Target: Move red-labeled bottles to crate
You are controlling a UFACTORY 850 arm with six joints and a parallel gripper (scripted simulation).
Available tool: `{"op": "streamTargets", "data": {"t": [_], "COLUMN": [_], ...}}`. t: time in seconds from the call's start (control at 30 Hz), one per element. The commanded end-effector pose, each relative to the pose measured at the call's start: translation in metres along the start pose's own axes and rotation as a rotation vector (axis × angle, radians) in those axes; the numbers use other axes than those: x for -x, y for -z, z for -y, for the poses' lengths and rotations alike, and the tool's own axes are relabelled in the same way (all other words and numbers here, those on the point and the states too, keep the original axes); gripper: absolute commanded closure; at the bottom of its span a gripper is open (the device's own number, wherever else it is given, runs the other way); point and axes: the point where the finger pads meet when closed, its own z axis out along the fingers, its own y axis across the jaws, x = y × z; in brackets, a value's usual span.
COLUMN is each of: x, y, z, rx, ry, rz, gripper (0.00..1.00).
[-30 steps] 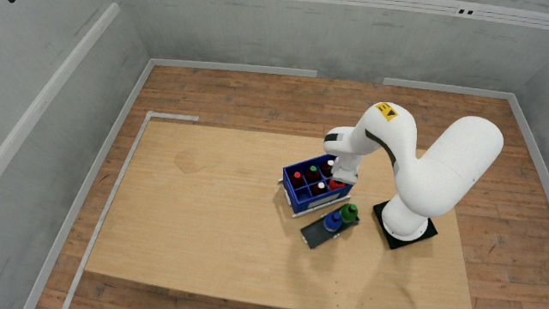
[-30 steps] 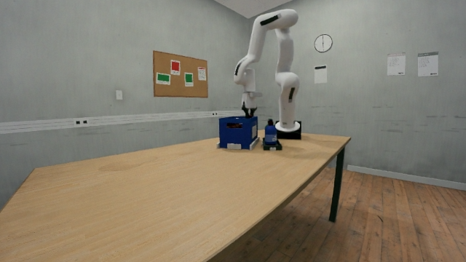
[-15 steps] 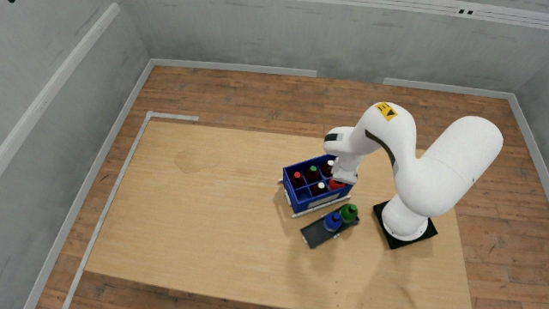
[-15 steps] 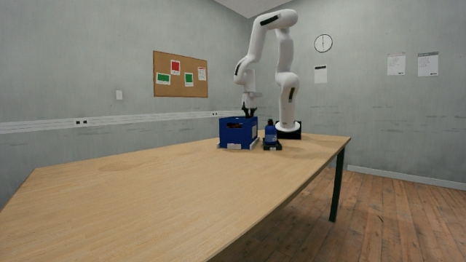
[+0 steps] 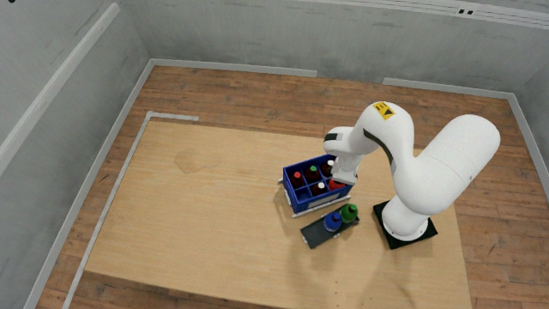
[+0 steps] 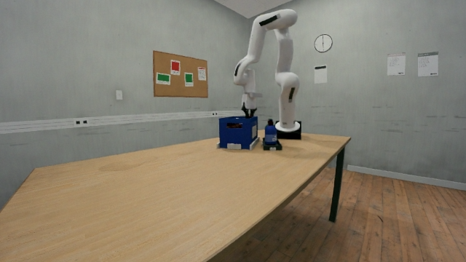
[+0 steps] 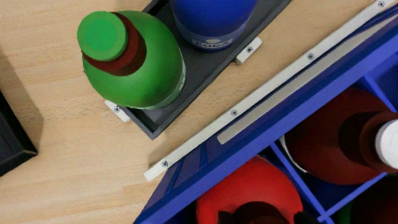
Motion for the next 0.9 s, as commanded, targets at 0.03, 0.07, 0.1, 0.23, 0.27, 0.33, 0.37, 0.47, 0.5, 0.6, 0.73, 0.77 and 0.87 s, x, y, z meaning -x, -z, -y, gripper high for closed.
{"op": "streamTargets", "data": {"t": [0.03,0.07,0.1,0.23,0.27,0.33,0.37,0.47,0.5,0.6,0.73,0.77,0.87], "x": [0.000,0.000,0.000,0.000,0.000,0.000,0.000,0.000,0.000,0.000,0.000,0.000,0.000], "y": [-0.002,-0.002,-0.003,-0.005,-0.005,-0.006,-0.006,-0.007,-0.008,-0.009,-0.011,-0.011,-0.012], "z": [-0.001,-0.001,-0.001,-0.001,-0.001,-0.001,-0.001,-0.001,-0.001,-0.001,-0.001,-0.001,-0.001], "rx": [0.002,0.002,0.002,0.002,0.002,0.002,0.002,0.002,0.002,0.002,0.002,0.002,0.002], "ry": [0.000,0.000,0.000,0.000,0.000,0.000,0.000,0.000,0.000,0.000,0.000,0.000,0.000], "rz": [0.001,0.001,0.001,0.001,0.001,0.001,0.001,0.001,0.001,0.001,0.001,0.001,0.001], "gripper": [1.00,1.00,1.00,1.00,1.00,1.00,1.00,1.00,1.00,1.00,1.00,1.00,1.00]}}
